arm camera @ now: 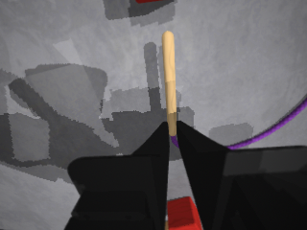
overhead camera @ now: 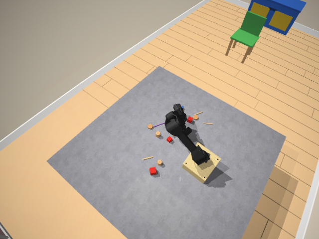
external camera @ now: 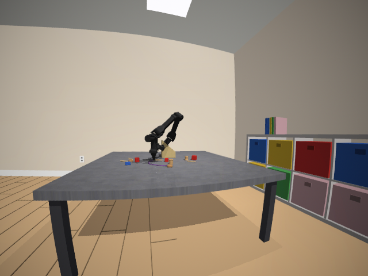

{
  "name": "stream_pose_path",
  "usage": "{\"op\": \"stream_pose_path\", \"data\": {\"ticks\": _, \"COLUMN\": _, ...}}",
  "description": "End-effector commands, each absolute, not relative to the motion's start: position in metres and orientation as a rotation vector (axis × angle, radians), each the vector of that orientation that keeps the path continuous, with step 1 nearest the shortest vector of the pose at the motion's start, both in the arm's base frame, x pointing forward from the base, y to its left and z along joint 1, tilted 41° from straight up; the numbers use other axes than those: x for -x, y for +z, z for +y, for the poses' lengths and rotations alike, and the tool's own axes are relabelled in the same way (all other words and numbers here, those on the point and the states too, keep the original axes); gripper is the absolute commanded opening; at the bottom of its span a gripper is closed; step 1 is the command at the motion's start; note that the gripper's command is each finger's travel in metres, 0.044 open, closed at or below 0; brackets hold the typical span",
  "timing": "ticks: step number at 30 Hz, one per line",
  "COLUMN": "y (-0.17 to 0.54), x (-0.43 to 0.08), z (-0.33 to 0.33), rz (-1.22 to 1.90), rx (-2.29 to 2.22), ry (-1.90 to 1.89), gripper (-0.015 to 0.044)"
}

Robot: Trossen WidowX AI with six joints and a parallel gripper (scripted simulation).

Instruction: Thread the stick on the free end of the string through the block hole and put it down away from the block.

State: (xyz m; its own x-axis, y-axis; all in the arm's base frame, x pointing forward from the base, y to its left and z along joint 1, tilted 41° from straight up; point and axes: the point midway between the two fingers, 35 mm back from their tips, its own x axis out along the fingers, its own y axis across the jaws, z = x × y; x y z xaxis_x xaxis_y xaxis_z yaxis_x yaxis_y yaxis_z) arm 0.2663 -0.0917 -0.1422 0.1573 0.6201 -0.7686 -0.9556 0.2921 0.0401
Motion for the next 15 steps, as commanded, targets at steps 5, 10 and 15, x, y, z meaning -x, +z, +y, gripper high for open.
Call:
{"op": "stream_pose_path", "data": {"ticks": 5, "y": -0.135, "x": -0.267, "z": -0.081, "rz": 0.777, "rx": 0.518, "ry": 1.206, "gripper": 0.0}}
{"op": "stream_pose_path", "data": {"ticks": 10, "y": -0.131, "x": -0.267, "z": -0.076, "rz": 0.777, "rx": 0.517, "ry": 1.206, "gripper": 0.0}}
{"op": "stream_pose_path", "data": {"ticks": 15, "y": -0.129, "x": -0.267, "z": -0.073, "rz": 0.777, "rx": 0.516, "ry": 1.206, "gripper": 0.0}}
